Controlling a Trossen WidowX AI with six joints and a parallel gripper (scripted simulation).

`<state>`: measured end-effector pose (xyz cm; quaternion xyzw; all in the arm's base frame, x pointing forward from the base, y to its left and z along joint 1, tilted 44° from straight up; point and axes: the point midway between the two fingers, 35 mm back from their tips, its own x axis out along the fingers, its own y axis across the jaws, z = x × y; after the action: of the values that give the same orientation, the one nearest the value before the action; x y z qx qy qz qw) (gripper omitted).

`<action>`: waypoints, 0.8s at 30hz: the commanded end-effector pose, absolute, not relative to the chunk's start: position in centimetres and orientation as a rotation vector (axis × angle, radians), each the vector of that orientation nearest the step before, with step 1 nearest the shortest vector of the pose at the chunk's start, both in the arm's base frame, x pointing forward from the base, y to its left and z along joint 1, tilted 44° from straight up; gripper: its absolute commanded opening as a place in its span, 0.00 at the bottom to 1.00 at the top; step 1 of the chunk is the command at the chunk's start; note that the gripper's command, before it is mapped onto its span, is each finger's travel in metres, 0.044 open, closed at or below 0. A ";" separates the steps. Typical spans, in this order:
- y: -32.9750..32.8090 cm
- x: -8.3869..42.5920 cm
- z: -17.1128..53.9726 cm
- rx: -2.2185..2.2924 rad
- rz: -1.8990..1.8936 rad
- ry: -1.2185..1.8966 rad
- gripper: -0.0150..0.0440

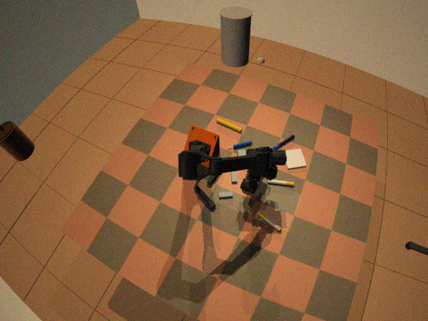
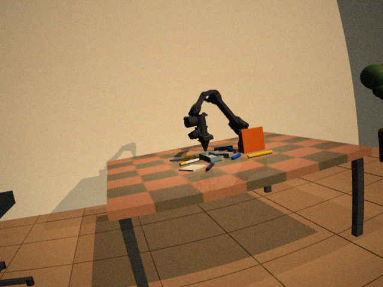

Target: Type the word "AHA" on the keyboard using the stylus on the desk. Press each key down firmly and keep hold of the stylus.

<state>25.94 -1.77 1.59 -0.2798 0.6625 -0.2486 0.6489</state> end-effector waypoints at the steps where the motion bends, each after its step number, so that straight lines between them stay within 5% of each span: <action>1: -1.9 25.8 1.9 -0.649 -0.559 1.506 0.25; 24: 4.2 22.4 -3.9 -0.651 -0.543 1.517 0.25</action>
<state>22.86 2.12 -1.64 -0.2814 0.6617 -0.2427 0.6512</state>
